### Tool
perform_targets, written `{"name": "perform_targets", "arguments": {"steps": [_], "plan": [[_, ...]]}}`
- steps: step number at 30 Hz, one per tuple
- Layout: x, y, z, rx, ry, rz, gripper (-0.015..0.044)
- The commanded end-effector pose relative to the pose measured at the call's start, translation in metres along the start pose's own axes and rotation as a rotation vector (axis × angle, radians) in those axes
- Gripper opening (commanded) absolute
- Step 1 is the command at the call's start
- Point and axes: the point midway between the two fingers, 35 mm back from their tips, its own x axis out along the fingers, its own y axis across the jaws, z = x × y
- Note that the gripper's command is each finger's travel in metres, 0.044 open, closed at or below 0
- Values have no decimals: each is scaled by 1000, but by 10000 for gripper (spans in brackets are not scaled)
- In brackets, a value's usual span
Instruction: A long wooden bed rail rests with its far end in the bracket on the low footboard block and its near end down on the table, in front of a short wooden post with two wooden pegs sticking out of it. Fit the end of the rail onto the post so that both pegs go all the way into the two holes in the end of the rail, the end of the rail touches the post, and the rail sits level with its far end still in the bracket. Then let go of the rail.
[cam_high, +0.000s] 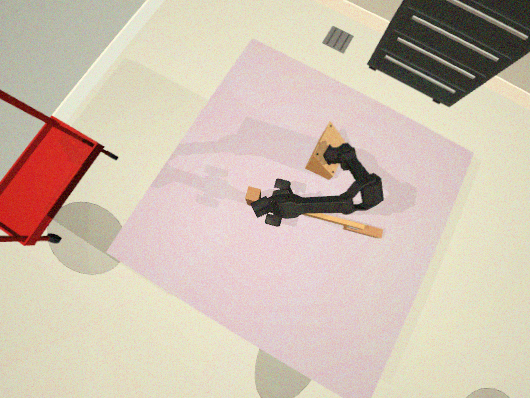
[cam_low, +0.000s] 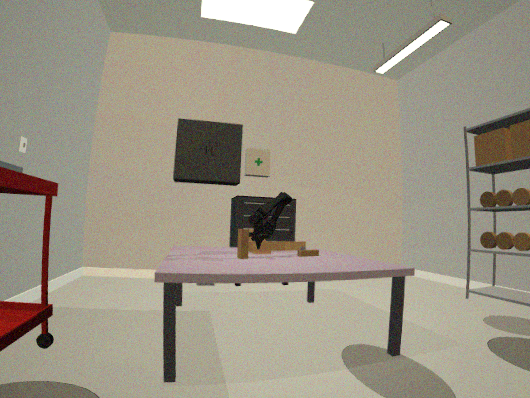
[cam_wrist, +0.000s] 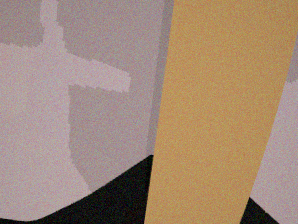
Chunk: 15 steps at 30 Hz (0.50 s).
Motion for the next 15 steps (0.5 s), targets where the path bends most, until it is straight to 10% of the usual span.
{"name": "perform_targets", "arguments": {"steps": [1,15], "plan": [[-2,-1,-3,-2,4,-6,0],[-2,-1,-7,-2,4,-6,0]]}}
